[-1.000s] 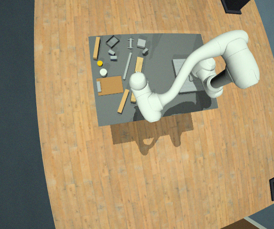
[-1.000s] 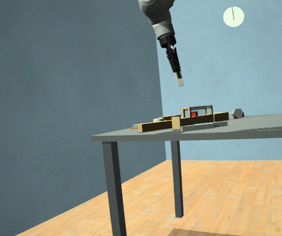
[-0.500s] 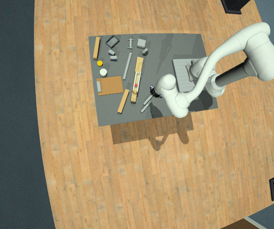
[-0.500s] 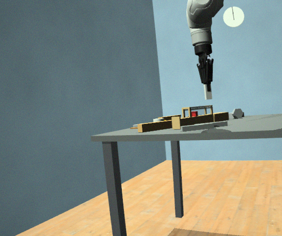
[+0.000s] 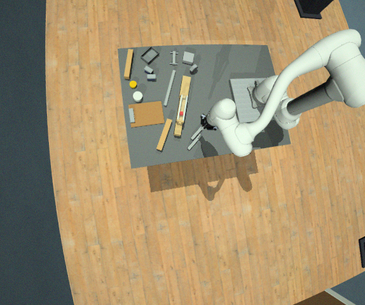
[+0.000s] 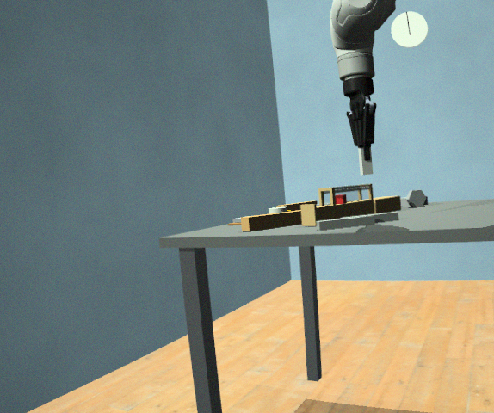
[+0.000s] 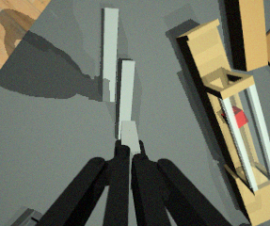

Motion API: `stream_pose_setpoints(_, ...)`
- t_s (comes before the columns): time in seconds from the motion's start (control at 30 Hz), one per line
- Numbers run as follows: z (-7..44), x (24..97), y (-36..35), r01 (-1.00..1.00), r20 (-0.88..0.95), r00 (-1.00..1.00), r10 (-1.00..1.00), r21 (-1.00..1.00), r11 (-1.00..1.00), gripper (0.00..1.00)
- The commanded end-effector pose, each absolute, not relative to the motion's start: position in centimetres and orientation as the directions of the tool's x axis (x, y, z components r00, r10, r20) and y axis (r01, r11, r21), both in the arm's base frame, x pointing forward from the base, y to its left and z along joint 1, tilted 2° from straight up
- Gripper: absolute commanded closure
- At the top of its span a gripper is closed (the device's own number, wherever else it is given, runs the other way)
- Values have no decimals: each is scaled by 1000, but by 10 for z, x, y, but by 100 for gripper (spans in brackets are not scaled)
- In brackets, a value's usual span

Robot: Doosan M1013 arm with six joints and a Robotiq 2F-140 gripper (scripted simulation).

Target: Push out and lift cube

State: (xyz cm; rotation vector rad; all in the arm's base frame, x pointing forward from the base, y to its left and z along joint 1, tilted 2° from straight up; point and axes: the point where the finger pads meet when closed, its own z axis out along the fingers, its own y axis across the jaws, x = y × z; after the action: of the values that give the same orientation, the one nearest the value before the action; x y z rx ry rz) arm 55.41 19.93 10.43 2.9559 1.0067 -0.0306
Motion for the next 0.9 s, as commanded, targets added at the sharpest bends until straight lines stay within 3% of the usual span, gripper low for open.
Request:
stream_pose_setpoints(0.0, 104, 554, 199, 610, -24, 792, 610, 11, -792, 100)
stream_pose_setpoints(0.7, 104, 554, 199, 610, -24, 792, 610, 11, -792, 100)
stream_pose_setpoints(0.87, 105, 521, 175, 610, -25, 792, 610, 11, -792, 100)
